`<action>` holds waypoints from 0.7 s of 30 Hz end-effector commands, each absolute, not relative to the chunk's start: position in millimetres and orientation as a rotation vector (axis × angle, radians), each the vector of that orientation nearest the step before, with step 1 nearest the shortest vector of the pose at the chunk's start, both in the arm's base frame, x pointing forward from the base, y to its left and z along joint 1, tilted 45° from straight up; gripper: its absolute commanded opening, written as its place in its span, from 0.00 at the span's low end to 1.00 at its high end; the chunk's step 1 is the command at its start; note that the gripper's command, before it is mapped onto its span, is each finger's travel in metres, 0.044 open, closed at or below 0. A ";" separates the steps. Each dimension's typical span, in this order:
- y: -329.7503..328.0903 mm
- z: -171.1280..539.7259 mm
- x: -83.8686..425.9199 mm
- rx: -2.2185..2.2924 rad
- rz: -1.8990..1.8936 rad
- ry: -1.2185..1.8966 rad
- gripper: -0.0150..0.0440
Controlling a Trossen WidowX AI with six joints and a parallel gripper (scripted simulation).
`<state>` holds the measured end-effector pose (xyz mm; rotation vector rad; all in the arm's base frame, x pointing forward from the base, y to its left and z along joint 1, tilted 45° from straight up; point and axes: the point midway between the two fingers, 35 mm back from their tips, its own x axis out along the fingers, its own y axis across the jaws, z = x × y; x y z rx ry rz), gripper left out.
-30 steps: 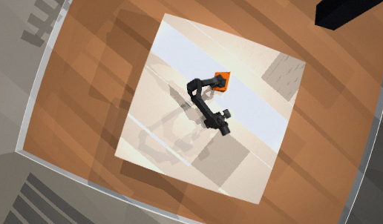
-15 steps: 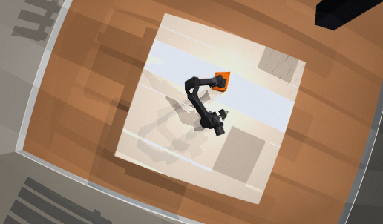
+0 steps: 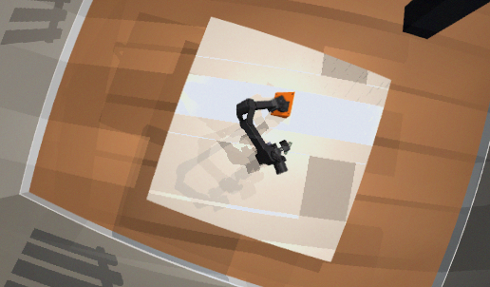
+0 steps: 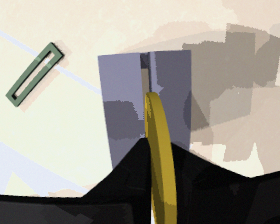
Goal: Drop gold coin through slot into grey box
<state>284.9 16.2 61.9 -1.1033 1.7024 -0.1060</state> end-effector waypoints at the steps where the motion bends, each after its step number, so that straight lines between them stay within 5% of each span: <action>1: 15.1 64.1 285.3 -1.107 -0.102 1.704 0.25; 21: 11.3 61.4 284.7 -1.107 -0.100 1.704 0.25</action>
